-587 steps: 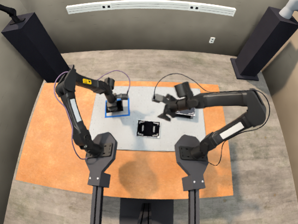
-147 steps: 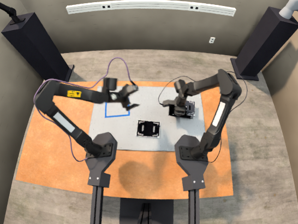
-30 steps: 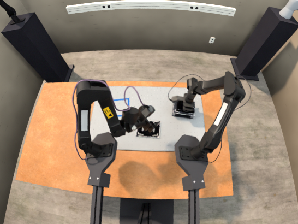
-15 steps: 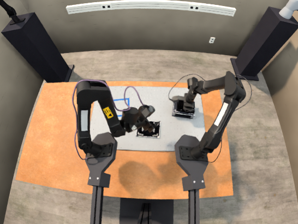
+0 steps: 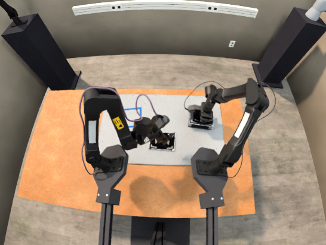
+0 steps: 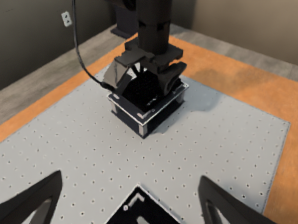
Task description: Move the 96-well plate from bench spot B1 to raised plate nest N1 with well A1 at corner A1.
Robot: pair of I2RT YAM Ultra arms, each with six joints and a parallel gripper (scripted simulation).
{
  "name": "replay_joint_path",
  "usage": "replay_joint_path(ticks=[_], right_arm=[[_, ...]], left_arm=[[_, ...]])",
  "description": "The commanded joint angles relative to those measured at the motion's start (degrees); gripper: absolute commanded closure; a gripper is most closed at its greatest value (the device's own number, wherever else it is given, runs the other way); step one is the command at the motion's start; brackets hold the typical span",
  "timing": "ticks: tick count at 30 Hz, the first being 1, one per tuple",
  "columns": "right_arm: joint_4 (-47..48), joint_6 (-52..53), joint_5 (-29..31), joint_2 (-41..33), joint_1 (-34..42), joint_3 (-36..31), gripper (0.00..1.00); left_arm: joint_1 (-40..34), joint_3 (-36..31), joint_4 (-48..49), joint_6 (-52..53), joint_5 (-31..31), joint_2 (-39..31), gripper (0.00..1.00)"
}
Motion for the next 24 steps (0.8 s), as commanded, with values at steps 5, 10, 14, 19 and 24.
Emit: replay_joint_path(ticks=[5, 10, 14, 19, 24], right_arm=[[-1.24, 0.71, -1.82, -2.74, 1.73, -0.92, 0.21], [-1.27, 0.62, -1.82, -2.77, 1.75, -0.83, 0.21], [-1.27, 0.62, -1.82, -2.77, 1.75, -0.83, 0.21], [-1.27, 0.62, -1.82, -2.77, 1.75, -0.83, 0.21], [-0.09, 0.86, 0.24, -1.31, 1.14, 0.02, 0.21]], left_arm=[[-0.50, 0.22, 0.54, -0.14, -0.01, 0.12, 0.00], [-0.50, 0.22, 0.54, -0.14, -0.01, 0.12, 0.00], [-0.50, 0.22, 0.54, -0.14, -0.01, 0.12, 0.00], [-0.50, 0.22, 0.54, -0.14, -0.01, 0.12, 0.00], [-0.50, 0.22, 0.54, -0.14, -0.01, 0.12, 0.00]])
